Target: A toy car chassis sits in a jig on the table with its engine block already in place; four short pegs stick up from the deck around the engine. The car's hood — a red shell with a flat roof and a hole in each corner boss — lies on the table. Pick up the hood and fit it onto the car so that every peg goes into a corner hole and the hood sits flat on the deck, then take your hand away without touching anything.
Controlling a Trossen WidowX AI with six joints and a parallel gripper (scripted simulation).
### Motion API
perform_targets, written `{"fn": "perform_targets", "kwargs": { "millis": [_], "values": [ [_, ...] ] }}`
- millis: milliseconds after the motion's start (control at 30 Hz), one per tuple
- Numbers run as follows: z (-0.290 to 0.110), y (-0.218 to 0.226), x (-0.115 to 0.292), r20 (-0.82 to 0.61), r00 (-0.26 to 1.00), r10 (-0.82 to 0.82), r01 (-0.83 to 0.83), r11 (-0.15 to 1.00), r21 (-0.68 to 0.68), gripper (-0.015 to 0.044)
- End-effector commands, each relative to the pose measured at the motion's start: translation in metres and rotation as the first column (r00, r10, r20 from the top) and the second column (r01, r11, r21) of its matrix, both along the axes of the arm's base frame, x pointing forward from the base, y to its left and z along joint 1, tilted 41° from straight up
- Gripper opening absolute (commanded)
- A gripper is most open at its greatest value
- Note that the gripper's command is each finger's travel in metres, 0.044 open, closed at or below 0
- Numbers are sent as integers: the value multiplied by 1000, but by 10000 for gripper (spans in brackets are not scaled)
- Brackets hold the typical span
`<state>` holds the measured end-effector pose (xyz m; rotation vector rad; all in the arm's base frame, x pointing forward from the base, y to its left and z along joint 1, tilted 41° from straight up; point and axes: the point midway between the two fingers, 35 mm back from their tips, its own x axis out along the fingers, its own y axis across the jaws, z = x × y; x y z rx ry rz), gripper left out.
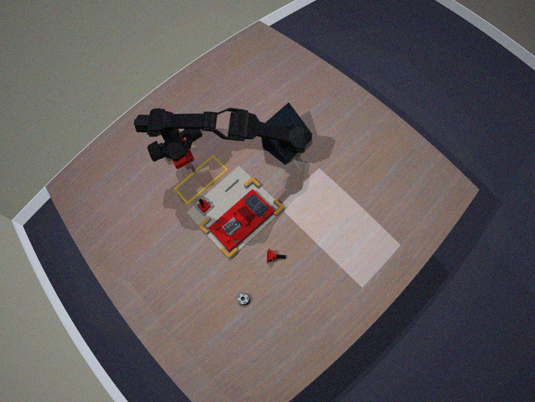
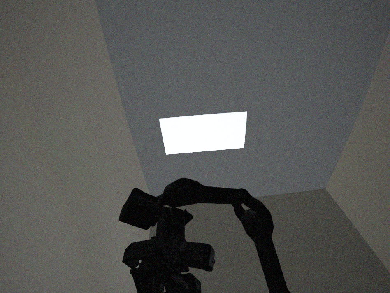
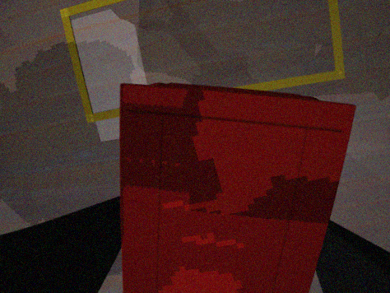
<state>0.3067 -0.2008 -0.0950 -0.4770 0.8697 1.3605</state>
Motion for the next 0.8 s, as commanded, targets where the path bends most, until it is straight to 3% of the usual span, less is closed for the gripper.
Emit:
{"fn": "perform_targets", "kwargs": {
  "millis": [0,767],
  "values": [
    [6,-4,0,2,1000,7,-7,1000,-3,0],
    [63,52,35,-223,932,-285,279,959,-60,0]
  ]
}}
